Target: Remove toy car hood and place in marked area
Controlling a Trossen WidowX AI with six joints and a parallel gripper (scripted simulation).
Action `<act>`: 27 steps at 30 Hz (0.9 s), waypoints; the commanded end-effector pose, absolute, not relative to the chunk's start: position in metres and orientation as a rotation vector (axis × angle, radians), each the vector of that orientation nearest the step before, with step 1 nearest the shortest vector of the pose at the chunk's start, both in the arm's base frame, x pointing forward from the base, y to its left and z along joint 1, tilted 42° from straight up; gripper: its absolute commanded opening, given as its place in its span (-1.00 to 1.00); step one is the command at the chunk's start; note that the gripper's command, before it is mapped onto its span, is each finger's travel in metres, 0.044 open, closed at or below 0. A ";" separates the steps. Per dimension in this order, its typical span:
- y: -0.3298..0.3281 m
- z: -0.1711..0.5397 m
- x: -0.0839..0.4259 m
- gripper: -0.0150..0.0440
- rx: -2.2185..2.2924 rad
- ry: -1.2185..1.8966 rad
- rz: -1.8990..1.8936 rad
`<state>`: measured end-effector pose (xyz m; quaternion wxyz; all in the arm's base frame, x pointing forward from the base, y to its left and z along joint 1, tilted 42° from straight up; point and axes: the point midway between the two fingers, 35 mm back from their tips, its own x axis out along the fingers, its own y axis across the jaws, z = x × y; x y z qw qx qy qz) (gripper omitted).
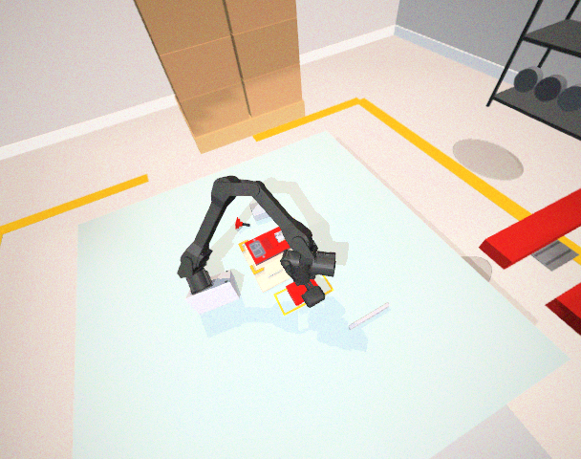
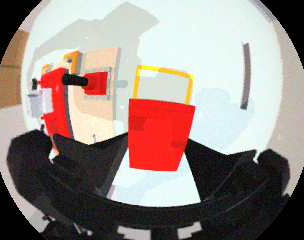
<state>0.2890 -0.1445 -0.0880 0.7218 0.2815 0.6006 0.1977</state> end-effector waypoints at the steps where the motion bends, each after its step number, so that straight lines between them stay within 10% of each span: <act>1: -0.142 -0.090 0.290 -0.49 0.629 1.326 0.436; 22: -0.136 -0.097 0.292 -0.49 0.630 1.326 0.436; 27: -0.138 -0.096 0.291 -0.05 0.622 1.326 0.437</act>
